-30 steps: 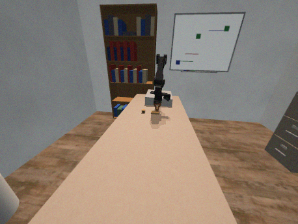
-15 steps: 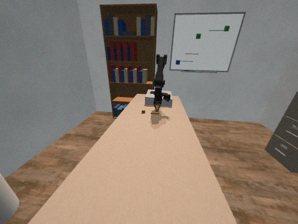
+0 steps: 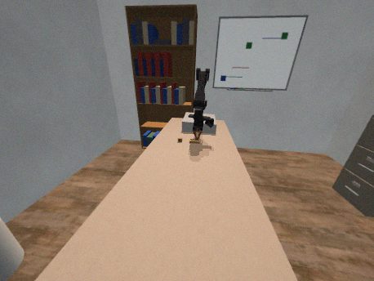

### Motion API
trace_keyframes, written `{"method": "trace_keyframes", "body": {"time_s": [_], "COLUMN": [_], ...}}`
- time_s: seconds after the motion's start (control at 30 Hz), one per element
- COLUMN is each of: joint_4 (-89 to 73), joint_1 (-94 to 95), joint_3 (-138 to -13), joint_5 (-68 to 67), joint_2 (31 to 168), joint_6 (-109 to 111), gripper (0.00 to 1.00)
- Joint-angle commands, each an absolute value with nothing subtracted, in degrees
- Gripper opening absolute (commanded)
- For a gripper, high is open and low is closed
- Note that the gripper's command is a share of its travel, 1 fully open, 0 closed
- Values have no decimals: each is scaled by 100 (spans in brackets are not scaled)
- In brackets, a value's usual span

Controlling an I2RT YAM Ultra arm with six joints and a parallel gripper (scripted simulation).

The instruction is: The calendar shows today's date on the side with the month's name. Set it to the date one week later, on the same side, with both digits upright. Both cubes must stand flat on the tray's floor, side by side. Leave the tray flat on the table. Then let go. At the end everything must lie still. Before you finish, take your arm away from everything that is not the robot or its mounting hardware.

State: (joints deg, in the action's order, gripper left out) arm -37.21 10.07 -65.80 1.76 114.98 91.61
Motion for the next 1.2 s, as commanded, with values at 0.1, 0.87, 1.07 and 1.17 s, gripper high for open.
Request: {"method": "trace_keyframes", "body": {"time_s": [0.1,0.87,1.07,1.17], "joint_4": [-3717,-3594,-3558,-3537], "joint_1": [1008,1011,1012,1013], "joint_3": [-6595,-6557,-6546,-6540], "joint_5": [209,209,208,208], "joint_2": [11465,11550,11575,11590], "joint_6": [9158,9154,9153,9152], "gripper": [26,26,26,26]}}
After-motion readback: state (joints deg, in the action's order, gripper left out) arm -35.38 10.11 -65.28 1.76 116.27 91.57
